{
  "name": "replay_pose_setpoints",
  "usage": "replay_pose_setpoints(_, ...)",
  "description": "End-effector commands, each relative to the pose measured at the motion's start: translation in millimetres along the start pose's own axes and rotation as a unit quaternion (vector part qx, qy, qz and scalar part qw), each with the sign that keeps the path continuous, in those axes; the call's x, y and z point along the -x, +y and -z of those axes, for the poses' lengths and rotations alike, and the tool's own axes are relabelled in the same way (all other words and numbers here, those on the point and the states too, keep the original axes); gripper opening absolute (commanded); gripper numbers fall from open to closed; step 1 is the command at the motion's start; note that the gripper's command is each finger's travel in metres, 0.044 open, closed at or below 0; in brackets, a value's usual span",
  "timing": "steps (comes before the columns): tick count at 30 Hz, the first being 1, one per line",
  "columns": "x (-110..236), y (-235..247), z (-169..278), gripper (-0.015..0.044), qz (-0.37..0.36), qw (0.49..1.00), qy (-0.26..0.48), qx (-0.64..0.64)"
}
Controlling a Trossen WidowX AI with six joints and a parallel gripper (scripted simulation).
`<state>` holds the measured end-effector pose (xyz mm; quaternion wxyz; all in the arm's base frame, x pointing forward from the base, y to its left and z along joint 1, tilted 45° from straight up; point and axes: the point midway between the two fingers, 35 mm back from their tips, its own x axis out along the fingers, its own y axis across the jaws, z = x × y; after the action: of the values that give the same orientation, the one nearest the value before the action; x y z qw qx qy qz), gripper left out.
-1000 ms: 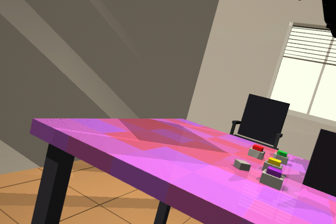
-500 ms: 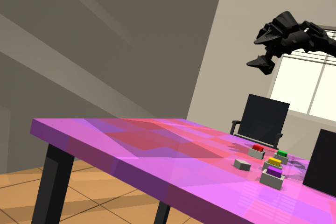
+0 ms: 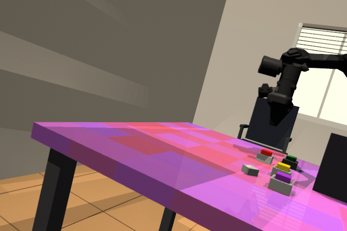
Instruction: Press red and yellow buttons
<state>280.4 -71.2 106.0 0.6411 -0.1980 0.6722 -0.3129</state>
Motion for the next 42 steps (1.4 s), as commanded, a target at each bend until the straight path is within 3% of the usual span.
replay_pose_setpoints(1, -2.8, -7.1, 4.3, 0.0400, 0.022, 1.000, 0.011, 0.006)
replay_pose_setpoints(3, -2.8, -7.1, 4.3, 0.0400, 0.022, 1.000, 0.011, 0.006)
replay_pose_setpoints(9, -61.8, -10.1, 5.4, 0.0242, 0.023, 1.000, 0.011, 0.006)
replay_pose_setpoints(18, -64.2, -10.3, 5.7, 0.0020, 0.023, 1.000, 0.011, 0.006)
replay_pose_setpoints(42, -89.7, -11.5, 6.0, 0.0020, 0.023, 1.000, 0.011, 0.006)
